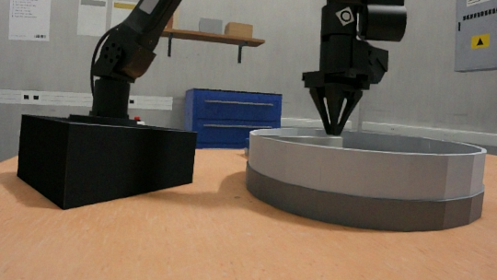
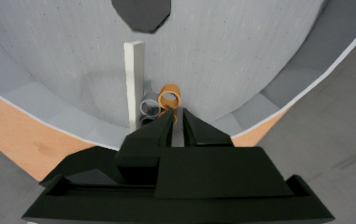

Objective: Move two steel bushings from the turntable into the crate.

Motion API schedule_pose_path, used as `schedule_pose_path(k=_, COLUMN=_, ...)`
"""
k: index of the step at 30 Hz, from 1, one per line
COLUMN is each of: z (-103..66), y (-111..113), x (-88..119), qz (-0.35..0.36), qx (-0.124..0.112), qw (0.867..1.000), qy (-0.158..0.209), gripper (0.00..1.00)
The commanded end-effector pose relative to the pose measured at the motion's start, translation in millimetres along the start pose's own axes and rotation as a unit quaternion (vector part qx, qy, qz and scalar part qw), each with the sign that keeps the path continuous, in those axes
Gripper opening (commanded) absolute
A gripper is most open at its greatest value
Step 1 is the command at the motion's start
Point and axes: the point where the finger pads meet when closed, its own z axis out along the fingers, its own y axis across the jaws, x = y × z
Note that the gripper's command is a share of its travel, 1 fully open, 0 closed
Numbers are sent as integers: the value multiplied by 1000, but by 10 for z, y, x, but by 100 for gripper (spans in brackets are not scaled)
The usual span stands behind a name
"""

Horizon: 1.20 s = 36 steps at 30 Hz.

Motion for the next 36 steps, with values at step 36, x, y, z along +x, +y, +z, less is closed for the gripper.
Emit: schedule_pose_path(k=36, z=5, y=-20, x=-6, qz=3, qx=-2, qw=1000, qy=-11, gripper=13)
